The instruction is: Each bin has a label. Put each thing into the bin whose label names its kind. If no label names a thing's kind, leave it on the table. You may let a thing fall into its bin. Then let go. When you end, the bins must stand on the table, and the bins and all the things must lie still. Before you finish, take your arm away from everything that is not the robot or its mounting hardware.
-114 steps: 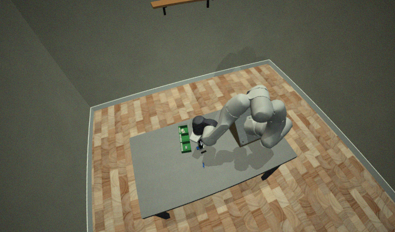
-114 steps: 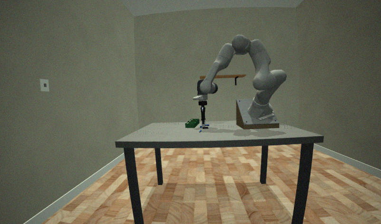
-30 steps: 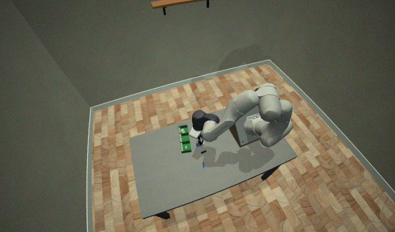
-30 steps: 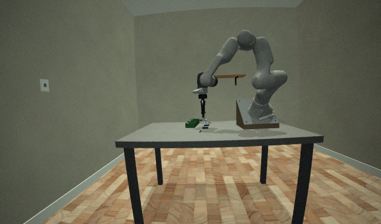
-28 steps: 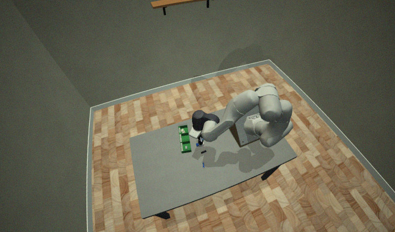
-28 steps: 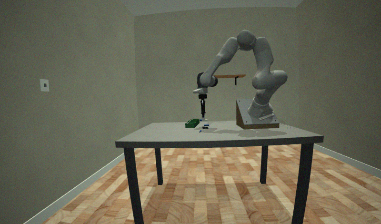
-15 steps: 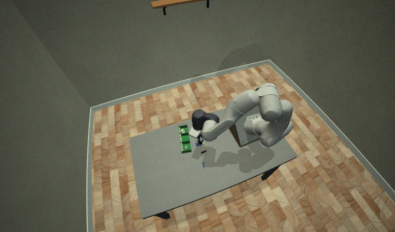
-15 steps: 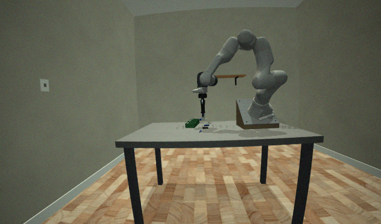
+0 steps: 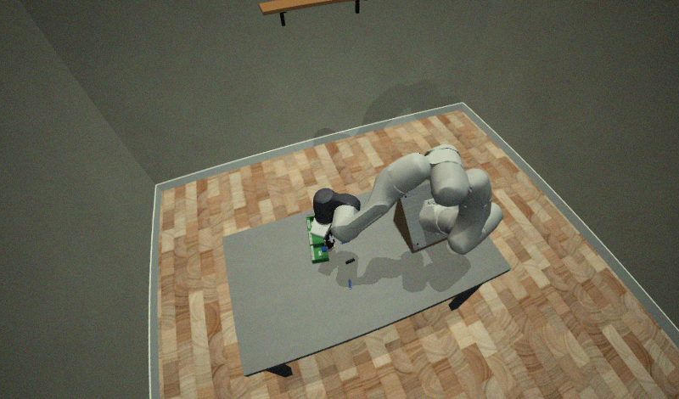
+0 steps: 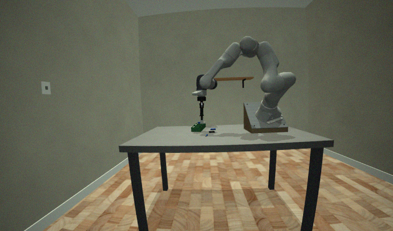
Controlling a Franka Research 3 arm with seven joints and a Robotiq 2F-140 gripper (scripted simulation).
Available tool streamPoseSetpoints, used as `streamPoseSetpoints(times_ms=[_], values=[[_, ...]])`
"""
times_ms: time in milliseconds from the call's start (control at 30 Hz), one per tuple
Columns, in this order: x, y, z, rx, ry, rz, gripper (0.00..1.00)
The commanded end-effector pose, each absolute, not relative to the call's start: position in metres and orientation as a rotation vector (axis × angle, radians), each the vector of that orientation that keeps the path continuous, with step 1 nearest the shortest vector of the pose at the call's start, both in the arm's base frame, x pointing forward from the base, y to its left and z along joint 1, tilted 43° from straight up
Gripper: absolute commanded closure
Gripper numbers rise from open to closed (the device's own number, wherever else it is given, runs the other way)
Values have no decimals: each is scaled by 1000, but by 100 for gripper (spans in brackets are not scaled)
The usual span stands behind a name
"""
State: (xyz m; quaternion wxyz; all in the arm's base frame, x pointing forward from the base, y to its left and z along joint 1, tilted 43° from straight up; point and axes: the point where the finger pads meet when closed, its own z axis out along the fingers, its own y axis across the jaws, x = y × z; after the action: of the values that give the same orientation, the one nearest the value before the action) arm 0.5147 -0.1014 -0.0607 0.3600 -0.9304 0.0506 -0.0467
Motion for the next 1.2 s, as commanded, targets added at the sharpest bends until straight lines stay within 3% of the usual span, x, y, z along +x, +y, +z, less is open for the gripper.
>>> streamPoseSetpoints(times_ms=[0,233,1167], values=[[528,-106,-66,-2400,-64,-177,89],[552,-116,-73,-2402,-206,-251,89],[549,-116,-73,-2300,-818,-489,89]])
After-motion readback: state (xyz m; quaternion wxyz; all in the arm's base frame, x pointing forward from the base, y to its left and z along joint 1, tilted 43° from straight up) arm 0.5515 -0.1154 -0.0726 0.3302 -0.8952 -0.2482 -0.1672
